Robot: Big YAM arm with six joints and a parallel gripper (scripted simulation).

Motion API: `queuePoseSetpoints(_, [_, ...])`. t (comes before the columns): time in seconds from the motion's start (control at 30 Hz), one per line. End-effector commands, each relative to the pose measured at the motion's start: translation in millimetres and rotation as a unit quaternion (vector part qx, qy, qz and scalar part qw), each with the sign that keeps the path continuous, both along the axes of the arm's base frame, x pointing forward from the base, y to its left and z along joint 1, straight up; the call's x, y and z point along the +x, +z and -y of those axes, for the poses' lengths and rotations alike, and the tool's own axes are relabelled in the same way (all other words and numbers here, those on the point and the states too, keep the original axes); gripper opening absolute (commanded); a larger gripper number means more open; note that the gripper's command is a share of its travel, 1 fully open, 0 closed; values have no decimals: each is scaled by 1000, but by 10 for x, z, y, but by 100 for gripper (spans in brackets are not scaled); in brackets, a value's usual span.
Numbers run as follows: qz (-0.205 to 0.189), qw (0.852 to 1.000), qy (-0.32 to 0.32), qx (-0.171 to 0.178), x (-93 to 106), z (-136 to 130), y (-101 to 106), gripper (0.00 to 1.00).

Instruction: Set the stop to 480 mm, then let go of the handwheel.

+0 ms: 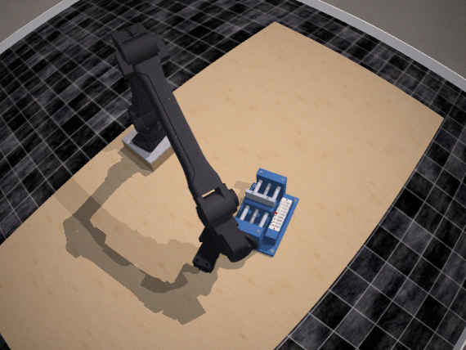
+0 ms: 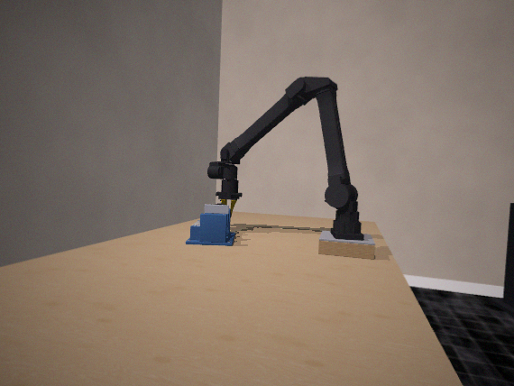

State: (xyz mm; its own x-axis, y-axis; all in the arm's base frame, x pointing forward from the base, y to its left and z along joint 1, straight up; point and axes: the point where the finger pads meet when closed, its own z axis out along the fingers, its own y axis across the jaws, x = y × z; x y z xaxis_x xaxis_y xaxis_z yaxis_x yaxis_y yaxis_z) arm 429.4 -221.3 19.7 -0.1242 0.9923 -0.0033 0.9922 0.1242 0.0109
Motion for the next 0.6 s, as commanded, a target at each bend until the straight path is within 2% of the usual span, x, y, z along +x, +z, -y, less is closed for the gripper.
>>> queuePoseSetpoints(0.0, [-2,1000,-2,-4,47,-11,-134,6])
queuePoseSetpoints(0.1, [6,1000,-2,-8,149,14,-130,6])
queuePoseSetpoints(0.33, [4,1000,-3,-7,147,64,-117,6])
queuePoseSetpoints(0.43, [16,1000,-3,-13,288,88,-51,6])
queuePoseSetpoints(0.57, [22,1000,-1,-15,394,60,-92,6])
